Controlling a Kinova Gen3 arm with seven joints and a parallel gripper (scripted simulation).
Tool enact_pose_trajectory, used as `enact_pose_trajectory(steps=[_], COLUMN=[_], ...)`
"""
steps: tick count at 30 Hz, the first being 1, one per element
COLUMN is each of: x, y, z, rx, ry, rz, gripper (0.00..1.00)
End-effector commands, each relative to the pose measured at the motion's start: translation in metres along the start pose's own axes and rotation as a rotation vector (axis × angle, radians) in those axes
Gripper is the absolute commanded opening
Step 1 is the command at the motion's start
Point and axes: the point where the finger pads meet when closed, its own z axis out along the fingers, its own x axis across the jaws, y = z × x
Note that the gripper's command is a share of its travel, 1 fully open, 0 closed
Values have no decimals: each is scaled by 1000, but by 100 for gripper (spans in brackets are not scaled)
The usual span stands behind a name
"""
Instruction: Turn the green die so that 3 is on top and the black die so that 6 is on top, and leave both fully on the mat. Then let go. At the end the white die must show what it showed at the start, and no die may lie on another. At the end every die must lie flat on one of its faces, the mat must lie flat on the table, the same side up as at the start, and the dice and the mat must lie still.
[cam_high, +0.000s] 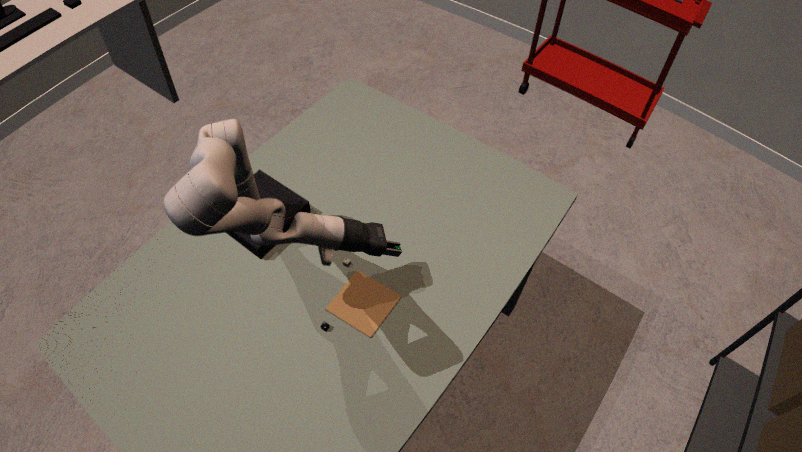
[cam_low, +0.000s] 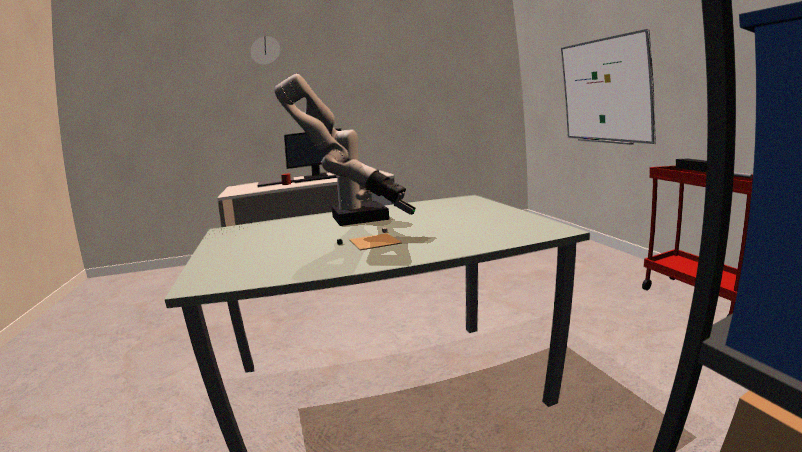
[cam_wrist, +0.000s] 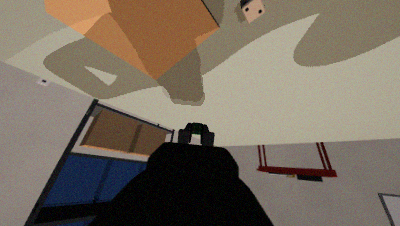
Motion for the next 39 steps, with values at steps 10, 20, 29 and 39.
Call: enact_pose_trajectory(steps=[10,20,29,39], x=[3,3,3,3], y=[-38,-55,-57,-57], z=[21,30,31,31], rx=[0,0,0,0], ry=[6,6,6,6], rz=[9,9,9,9], gripper=[34,34,34,34])
